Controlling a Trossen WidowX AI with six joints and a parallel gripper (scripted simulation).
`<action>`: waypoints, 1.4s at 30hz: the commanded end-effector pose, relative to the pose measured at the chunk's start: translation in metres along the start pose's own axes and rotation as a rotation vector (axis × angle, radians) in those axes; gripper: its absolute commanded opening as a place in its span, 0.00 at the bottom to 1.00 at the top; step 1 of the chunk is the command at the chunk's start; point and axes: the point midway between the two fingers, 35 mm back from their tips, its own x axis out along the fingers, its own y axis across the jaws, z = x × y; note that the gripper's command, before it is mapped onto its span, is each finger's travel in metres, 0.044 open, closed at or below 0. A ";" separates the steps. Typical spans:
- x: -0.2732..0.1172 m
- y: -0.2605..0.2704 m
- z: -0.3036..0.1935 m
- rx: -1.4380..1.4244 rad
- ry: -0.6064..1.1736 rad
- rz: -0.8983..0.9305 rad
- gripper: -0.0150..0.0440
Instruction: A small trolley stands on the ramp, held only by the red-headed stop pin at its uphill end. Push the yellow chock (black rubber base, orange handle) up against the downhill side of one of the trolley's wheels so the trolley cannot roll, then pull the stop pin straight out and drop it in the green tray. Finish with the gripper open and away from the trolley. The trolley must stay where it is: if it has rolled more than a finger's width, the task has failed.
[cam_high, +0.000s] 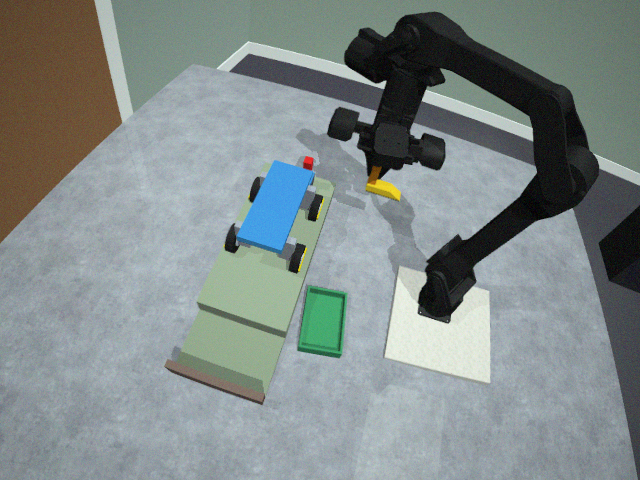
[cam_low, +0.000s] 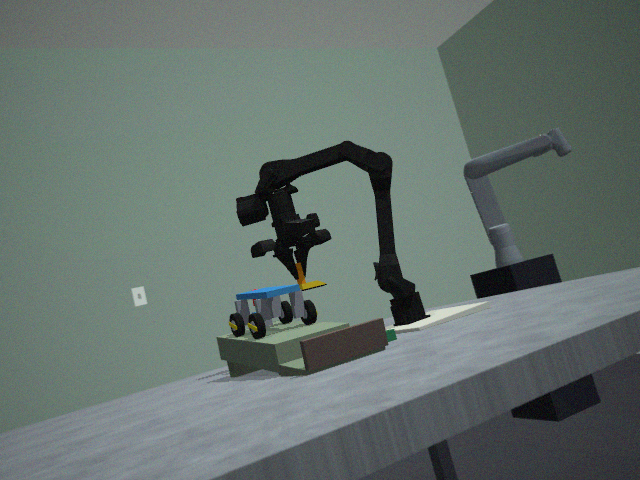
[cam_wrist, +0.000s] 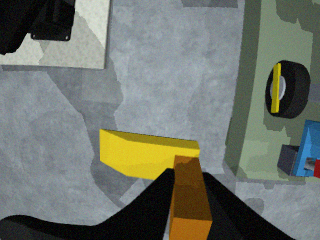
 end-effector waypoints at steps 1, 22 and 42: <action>0.001 -0.003 0.015 0.002 0.001 -0.003 0.25; 0.006 -0.019 0.084 0.002 -0.005 -0.005 0.25; 0.008 -0.031 0.152 0.003 -0.012 -0.006 0.25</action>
